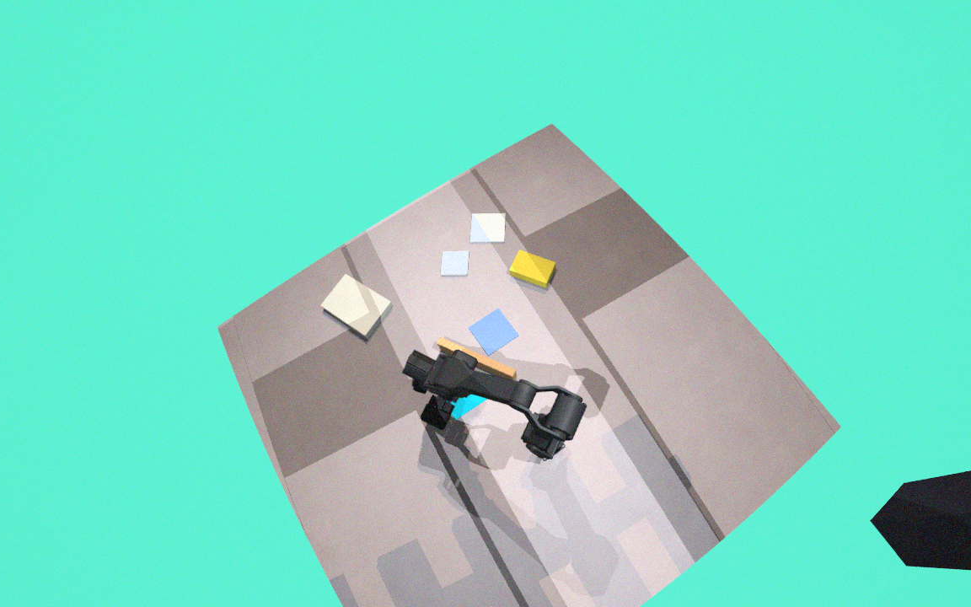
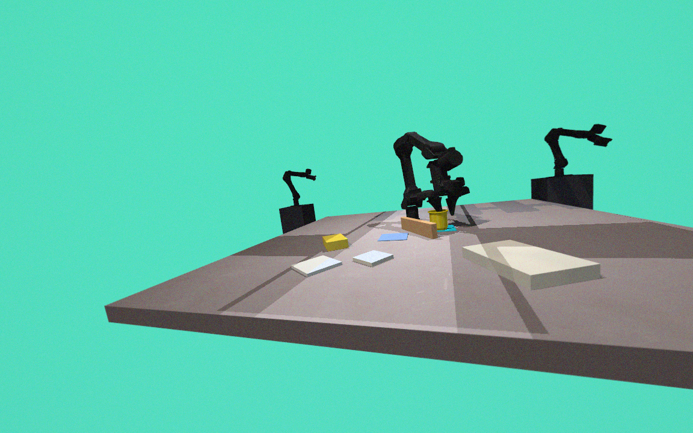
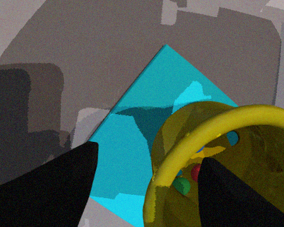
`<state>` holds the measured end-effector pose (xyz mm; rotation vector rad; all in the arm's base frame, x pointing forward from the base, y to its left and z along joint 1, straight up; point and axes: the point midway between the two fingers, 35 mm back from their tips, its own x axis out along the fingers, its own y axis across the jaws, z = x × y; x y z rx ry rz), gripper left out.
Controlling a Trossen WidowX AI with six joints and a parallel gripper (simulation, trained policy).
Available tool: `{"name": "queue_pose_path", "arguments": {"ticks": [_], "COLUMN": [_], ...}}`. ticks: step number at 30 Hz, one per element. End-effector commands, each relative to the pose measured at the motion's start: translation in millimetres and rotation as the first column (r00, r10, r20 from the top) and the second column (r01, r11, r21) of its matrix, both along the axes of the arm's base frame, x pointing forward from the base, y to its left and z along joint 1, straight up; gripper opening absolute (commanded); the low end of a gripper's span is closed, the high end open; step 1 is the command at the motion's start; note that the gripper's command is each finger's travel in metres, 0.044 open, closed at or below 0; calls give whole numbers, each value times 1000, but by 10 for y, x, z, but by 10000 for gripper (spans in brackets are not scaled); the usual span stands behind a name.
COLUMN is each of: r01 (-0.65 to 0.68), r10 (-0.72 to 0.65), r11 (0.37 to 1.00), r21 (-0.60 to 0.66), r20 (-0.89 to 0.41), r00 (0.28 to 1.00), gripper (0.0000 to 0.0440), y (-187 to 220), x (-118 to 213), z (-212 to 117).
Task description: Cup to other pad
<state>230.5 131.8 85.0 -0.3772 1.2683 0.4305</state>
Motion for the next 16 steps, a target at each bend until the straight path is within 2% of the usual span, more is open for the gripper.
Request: {"name": "queue_pose_path", "arguments": {"ticks": [1, 13, 16], "r01": [7, 29, 32], "r10": [-7, -35, -41], "r11": [1000, 996, 994], "r21": [22, 87, 103], "r20": [4, 64, 88], "r00": [1000, 997, 995], "gripper": [220, 289, 318], "y": [-17, -48, -58], "x": [-49, -84, -76], "z": [47, 331, 435]}}
